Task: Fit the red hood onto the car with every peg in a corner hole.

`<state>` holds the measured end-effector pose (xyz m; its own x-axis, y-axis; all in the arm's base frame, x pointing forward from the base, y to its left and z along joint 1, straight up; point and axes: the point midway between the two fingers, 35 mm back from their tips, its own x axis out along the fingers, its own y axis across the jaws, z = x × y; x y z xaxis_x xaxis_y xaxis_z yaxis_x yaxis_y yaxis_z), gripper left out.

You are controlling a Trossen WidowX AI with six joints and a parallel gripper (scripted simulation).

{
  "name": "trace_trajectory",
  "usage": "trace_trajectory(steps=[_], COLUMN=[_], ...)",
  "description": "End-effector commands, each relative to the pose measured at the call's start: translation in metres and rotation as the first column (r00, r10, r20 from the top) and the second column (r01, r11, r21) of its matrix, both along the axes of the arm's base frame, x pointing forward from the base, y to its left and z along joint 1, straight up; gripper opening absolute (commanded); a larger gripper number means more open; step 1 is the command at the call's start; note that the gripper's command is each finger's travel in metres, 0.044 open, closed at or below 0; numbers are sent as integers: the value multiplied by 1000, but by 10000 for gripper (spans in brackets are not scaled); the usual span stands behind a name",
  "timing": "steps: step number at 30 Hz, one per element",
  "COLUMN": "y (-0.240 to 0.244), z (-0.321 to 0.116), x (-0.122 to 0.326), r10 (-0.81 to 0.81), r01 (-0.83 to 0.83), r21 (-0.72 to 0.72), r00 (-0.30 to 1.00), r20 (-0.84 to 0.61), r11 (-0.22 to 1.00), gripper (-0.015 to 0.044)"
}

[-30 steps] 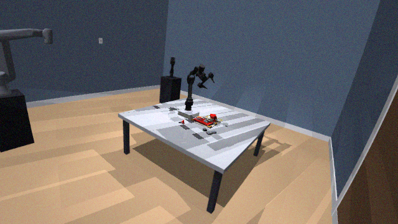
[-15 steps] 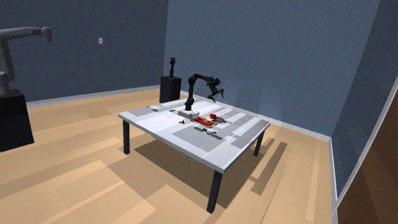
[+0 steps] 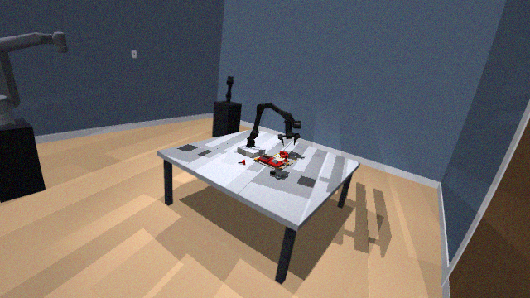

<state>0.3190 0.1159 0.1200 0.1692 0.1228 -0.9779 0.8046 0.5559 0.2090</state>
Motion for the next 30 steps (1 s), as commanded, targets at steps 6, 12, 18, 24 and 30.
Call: trace_trajectory(steps=[6, 12, 18, 24, 30], y=[29, 29, 29, 29, 29], z=[-40, -42, -47, -52, -56], x=[-41, -39, -39, -38, -38], r10=[42, 42, 42, 42, 42], r01=[-57, -57, -57, -57, -57], r21=[-107, -107, -107, -107, -107], r00=[990, 990, 990, 990, 990], r20=[-137, -136, -136, -136, -136], r11=[993, 993, 993, 993, 993], gripper=[440, 440, 440, 440, 440])
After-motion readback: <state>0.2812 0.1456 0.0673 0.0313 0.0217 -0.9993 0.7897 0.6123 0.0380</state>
